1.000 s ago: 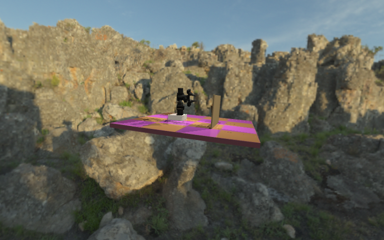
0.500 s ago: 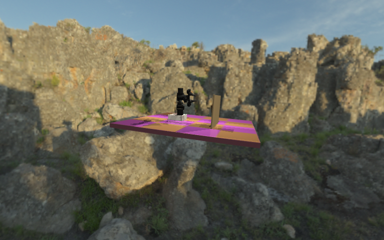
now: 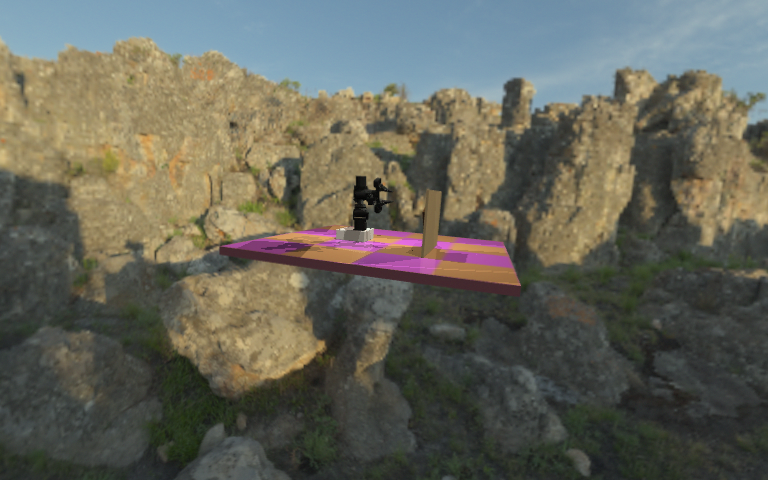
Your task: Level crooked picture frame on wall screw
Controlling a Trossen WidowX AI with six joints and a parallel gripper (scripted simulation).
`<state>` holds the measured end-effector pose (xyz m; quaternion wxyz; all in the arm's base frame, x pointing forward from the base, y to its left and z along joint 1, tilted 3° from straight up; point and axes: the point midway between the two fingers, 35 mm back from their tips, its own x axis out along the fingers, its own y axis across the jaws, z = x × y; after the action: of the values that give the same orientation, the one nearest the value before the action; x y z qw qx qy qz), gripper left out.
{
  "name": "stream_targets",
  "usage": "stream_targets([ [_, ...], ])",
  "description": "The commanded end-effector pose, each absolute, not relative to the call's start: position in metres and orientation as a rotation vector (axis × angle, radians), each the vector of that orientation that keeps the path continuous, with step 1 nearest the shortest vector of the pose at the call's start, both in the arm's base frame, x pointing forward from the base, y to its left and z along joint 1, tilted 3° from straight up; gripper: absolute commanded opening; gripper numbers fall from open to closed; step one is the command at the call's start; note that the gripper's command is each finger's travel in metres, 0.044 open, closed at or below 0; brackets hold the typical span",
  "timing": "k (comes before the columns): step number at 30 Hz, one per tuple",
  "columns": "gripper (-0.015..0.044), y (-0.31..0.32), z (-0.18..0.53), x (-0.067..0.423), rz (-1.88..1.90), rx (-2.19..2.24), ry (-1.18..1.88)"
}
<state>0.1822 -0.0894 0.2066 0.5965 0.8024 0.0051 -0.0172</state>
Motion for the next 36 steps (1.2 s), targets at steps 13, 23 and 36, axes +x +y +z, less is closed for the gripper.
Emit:
stream_targets([
  [13,0.0260,-0.090,0.204,0.182,-0.045,1.876,0.011],
  [23,0.0260,-0.090,0.204,0.182,-0.045,1.876,0.011],
  [36,0.0260,-0.099,0.179,0.231,-0.045,1.869,0.013],
])
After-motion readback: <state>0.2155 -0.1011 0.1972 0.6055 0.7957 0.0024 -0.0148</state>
